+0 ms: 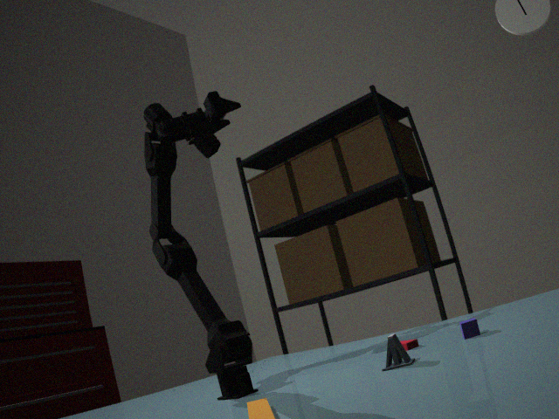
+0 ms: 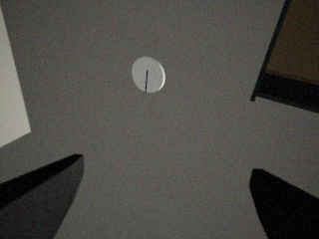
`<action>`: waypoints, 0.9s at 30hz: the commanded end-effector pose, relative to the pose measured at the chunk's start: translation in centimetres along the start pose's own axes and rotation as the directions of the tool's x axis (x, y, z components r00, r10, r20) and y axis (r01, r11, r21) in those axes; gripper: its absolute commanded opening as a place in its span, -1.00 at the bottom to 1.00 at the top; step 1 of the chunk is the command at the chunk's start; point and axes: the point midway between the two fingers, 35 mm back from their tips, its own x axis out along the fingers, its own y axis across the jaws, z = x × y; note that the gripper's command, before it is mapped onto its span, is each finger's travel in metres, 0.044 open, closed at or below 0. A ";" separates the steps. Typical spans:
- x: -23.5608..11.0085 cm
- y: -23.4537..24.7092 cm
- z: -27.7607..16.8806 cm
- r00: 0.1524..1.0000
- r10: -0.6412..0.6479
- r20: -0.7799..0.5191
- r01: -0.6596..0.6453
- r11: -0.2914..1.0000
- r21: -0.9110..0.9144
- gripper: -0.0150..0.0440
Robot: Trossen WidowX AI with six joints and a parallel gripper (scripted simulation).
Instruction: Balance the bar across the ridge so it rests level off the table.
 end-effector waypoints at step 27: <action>-0.7 22.5 9.0 0.828 0.528 0.188 -0.355 0.234 0.905 0.58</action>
